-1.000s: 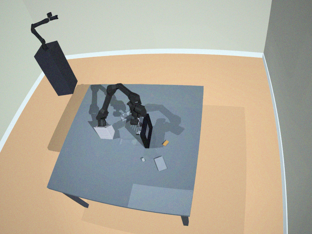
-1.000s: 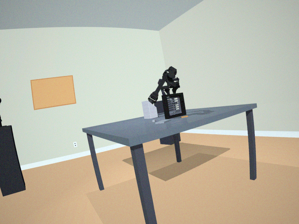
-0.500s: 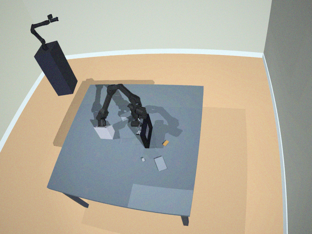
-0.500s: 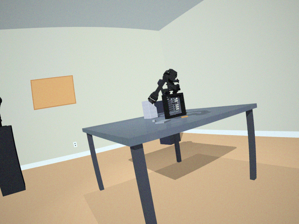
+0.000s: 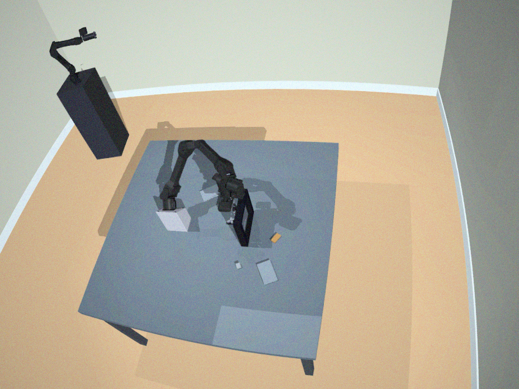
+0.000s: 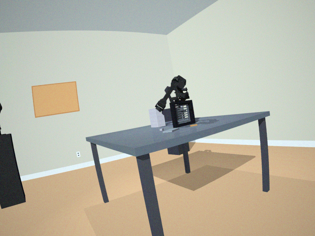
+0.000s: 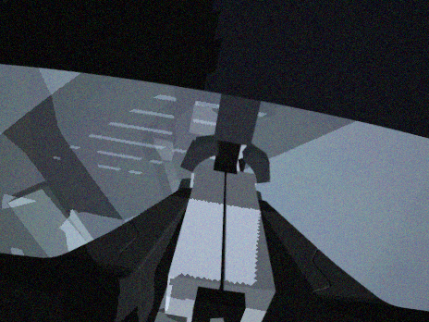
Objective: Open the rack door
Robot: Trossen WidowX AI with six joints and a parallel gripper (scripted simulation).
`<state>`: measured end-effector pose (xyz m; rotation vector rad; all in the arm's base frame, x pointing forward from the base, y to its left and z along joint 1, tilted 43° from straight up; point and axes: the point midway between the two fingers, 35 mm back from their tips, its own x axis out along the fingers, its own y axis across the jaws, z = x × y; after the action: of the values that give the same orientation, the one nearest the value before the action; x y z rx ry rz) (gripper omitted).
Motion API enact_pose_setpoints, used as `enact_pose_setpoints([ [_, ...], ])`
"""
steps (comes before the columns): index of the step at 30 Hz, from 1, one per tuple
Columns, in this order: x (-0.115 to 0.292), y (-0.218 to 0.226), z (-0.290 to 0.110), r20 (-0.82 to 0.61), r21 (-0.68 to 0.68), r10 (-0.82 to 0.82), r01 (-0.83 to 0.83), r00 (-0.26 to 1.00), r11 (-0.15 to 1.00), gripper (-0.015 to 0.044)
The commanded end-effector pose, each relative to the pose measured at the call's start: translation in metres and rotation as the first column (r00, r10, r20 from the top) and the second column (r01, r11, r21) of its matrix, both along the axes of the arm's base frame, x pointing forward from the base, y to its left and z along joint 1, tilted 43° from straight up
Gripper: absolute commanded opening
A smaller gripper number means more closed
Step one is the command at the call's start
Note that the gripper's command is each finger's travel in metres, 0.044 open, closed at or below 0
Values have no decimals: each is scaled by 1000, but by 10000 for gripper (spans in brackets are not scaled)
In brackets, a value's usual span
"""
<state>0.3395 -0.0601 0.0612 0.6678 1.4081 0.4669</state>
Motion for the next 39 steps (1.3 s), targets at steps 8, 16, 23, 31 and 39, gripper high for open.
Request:
enact_pose_setpoints([
  [8, 0, 0, 0, -3, 0, -5, 5, 1000, 1000, 28],
  [16, 0, 0, 0, 45, -10, 49, -49, 998, 999, 13],
  [23, 0, 0, 0, 258, -90, 302, -289, 918, 953, 13],
  [31, 0, 0, 0, 450, -239, 558, -508, 697, 827, 13],
  [39, 0, 0, 0, 559, -427, 741, -637, 372, 642, 13],
])
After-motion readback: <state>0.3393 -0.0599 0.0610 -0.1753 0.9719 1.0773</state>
